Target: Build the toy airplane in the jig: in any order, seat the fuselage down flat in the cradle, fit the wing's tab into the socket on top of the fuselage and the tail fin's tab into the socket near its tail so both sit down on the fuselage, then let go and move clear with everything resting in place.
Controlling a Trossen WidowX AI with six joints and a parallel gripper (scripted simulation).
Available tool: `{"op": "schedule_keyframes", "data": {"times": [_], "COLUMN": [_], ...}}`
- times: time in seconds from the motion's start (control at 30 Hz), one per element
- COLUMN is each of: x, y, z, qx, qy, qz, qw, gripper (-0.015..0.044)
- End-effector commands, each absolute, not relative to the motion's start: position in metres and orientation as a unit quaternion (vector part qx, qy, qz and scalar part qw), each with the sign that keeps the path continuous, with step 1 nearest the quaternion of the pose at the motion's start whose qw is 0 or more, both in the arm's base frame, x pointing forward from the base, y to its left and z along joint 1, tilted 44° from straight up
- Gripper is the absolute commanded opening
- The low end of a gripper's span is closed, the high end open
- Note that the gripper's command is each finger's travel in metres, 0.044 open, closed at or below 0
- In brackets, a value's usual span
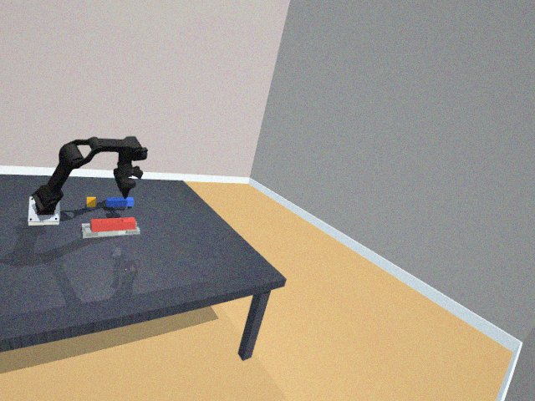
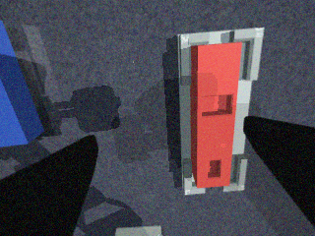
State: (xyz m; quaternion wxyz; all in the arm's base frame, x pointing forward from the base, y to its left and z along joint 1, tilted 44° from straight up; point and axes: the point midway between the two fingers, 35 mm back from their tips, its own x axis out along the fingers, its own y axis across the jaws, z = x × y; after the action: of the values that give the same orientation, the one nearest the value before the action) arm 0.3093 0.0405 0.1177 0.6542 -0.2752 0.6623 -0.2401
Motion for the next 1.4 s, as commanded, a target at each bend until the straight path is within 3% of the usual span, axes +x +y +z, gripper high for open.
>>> {"op": "schedule_keyframes", "data": {"times": [0.0, 0.3, 1.37], "x": [0.323, 0.327, 0.328], "y": [0.083, 0.161, 0.109], "z": [0.075, -0.018, -0.073], "qx": [-0.281, -0.276, -0.276], "qy": [0.668, 0.664, 0.663], "qz": [-0.232, -0.243, -0.244], "qw": [0.649, 0.651, 0.652], "gripper": [0.044, 0.044, 0.044]}}
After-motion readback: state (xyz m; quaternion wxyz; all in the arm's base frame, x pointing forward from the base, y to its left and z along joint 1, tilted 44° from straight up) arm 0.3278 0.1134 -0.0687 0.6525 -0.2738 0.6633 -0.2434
